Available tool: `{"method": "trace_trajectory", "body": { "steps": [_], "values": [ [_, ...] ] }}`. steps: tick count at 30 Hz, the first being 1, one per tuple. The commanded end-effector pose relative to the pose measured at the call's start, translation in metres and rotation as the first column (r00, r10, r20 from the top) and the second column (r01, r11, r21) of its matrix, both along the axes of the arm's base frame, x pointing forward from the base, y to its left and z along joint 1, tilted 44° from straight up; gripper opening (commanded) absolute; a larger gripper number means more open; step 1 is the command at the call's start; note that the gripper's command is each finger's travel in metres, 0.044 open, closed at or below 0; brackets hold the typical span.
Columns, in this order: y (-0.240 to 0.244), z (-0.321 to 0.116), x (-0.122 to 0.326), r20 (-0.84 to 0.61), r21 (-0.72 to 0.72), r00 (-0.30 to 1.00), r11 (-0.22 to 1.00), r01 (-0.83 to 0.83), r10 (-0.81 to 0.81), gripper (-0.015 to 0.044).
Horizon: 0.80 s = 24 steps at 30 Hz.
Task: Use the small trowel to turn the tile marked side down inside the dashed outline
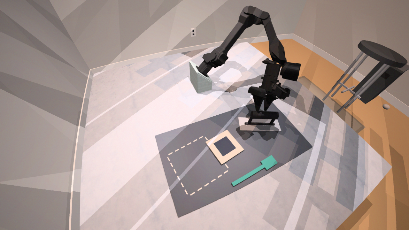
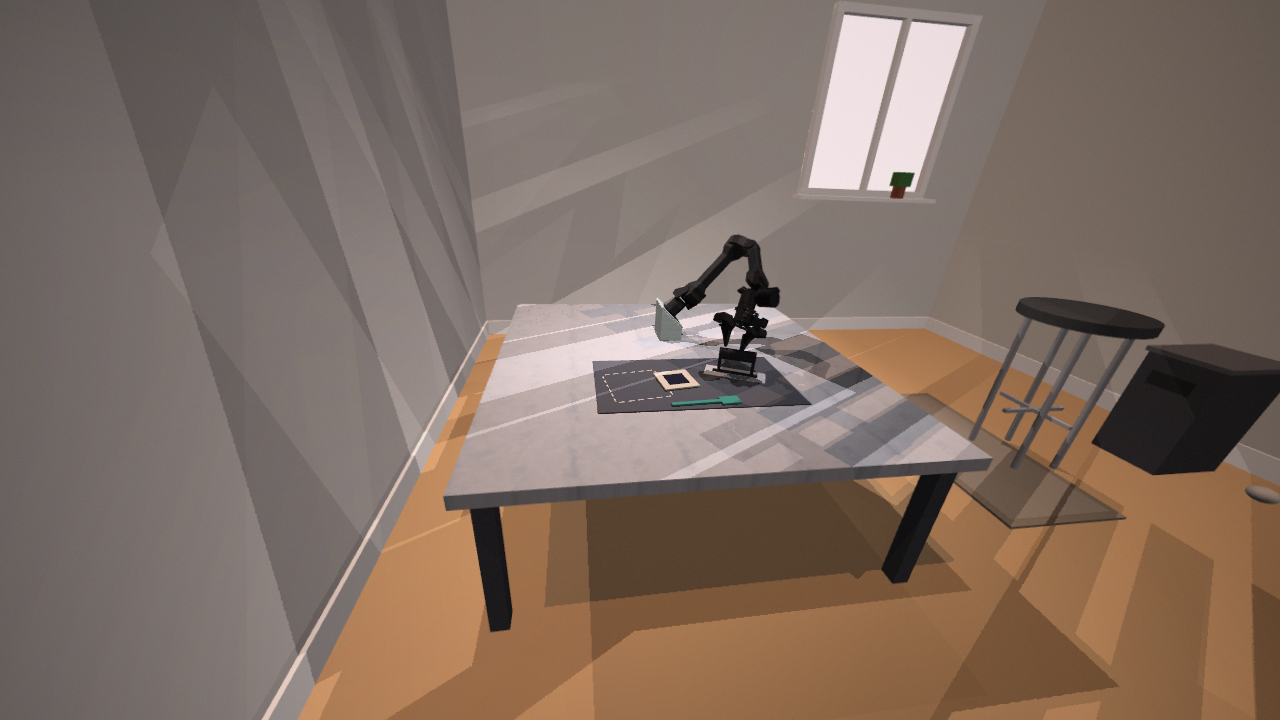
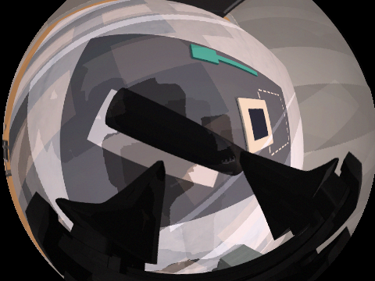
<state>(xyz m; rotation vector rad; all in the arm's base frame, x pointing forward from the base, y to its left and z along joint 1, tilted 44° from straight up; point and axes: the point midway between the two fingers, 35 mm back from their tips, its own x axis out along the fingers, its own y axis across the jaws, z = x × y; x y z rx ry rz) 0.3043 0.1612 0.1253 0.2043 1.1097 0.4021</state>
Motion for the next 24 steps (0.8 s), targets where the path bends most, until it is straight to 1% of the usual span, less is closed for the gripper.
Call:
{"method": "trace_trajectory", "body": {
  "steps": [1,7,13,24],
  "values": [
    [0.0,0.0,-0.002,0.083,-0.056,0.994,0.996,-0.071,0.075,0.03],
    [0.0,-0.002,-0.005,0.201,-0.164,0.957,0.97,-0.179,0.21,0.03],
    [0.001,-0.002,-0.008,0.295,-0.285,0.892,0.922,-0.26,0.343,0.03],
    [0.0,-0.002,-0.016,0.397,-0.522,0.72,0.785,-0.333,0.569,0.03]
  ]
}}
